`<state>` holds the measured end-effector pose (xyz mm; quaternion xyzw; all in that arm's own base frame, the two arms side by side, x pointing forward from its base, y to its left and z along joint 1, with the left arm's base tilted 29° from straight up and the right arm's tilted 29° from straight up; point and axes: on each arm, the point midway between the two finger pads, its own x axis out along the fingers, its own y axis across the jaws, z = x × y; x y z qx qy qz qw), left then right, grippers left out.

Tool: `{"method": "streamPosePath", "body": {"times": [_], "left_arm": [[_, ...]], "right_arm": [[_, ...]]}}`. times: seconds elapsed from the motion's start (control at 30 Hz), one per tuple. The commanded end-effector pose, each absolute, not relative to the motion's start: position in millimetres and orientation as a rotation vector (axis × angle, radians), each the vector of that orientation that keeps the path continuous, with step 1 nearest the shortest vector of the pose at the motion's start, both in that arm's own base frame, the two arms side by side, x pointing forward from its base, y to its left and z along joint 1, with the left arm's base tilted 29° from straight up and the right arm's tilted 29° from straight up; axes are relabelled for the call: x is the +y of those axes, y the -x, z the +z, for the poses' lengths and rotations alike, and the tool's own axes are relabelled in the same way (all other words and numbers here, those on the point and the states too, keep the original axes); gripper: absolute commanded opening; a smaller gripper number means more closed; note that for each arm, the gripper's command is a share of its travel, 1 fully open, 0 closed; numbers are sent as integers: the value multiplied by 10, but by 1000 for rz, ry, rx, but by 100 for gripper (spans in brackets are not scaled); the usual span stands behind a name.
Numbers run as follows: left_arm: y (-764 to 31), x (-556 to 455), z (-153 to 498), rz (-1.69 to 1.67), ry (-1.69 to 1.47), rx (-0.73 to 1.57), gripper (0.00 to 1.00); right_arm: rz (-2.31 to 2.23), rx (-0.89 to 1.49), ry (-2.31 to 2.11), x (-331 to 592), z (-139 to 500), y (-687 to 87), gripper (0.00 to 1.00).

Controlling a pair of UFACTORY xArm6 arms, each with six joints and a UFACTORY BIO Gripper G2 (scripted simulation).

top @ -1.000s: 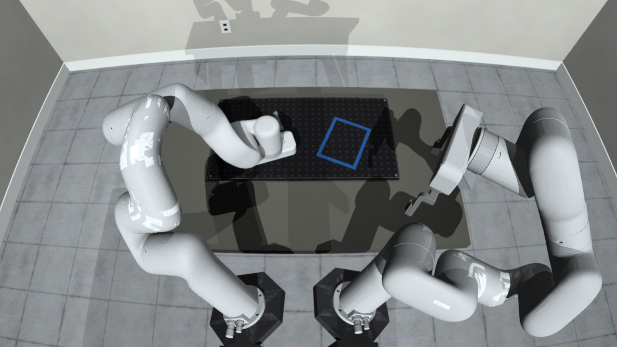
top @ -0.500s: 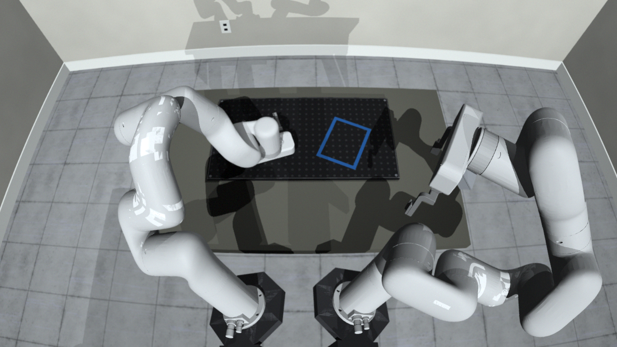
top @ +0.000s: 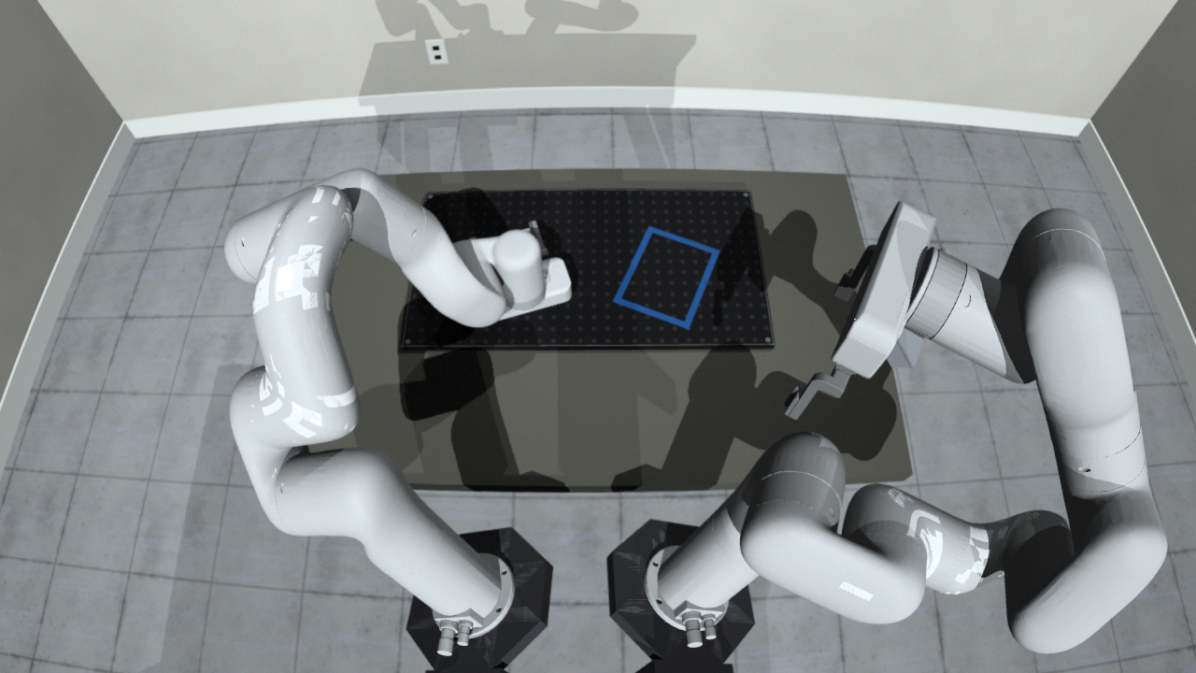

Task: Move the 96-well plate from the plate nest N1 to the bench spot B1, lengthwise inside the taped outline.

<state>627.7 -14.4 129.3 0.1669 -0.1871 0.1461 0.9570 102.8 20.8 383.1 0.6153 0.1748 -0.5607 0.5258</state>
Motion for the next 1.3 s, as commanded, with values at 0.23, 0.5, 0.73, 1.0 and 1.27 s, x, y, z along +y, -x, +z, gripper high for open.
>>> {"method": "streamPosePath", "body": {"times": [0.23, 0.5, 0.73, 1.0, 1.27], "left_arm": [[-6326, -99, 1189, 296, -337, -383, 37], [-6368, -49, 1073, 296, -338, -383, 37], [-6394, -18, 1000, 296, -338, -383, 37], [-6435, 32, 883, 296, -338, -383, 37], [-6445, 44, 854, 296, -338, -383, 37]], "right_arm": [[-1341, 418, -1472, 210, 3835, -1028, 100], [-1341, 418, -1472, 210, 3835, -1028, 100], [-1341, 418, -1472, 210, 3835, -1028, 100], [-1341, 418, -1472, 210, 3835, -1028, 100], [-1341, 418, -1472, 210, 3835, -1028, 100]]}}
